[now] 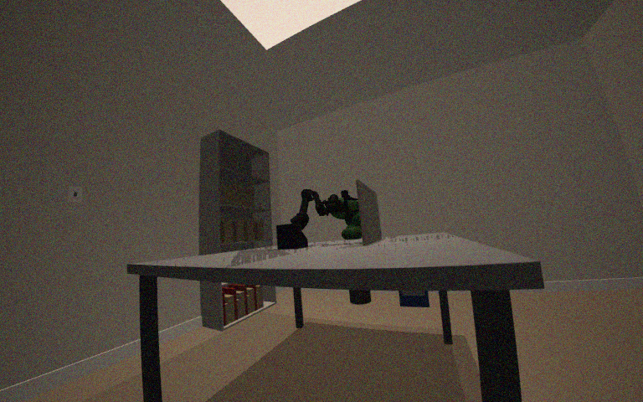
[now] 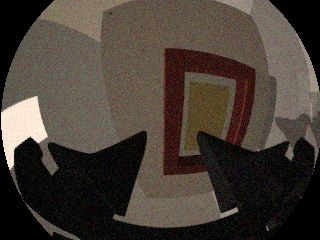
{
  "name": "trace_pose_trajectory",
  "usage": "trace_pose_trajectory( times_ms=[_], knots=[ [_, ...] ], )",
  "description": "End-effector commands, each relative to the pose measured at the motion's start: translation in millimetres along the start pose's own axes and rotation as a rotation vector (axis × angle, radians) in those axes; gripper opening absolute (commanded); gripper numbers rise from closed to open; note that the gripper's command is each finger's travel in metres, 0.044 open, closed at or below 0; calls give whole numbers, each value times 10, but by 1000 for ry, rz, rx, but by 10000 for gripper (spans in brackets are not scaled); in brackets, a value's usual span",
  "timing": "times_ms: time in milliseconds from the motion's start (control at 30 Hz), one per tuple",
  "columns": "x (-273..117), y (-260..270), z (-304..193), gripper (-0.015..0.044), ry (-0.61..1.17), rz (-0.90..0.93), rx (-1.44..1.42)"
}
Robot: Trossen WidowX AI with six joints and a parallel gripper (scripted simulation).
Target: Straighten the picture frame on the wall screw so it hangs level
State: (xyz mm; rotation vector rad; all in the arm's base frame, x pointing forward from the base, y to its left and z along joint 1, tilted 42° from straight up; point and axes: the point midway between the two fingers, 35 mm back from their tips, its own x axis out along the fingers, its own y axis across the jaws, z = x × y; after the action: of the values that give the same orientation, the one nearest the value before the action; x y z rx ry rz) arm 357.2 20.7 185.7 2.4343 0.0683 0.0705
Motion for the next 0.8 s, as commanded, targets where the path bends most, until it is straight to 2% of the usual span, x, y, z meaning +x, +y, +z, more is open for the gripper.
trace_pose_trajectory(
  times_ms=[0,433,767],
  knots=[
    [75,-6,6,260,-3,-1,6],
    [283,-11,12,260,-2,0,6],
    [294,-12,13,260,-2,0,6]
  ],
)
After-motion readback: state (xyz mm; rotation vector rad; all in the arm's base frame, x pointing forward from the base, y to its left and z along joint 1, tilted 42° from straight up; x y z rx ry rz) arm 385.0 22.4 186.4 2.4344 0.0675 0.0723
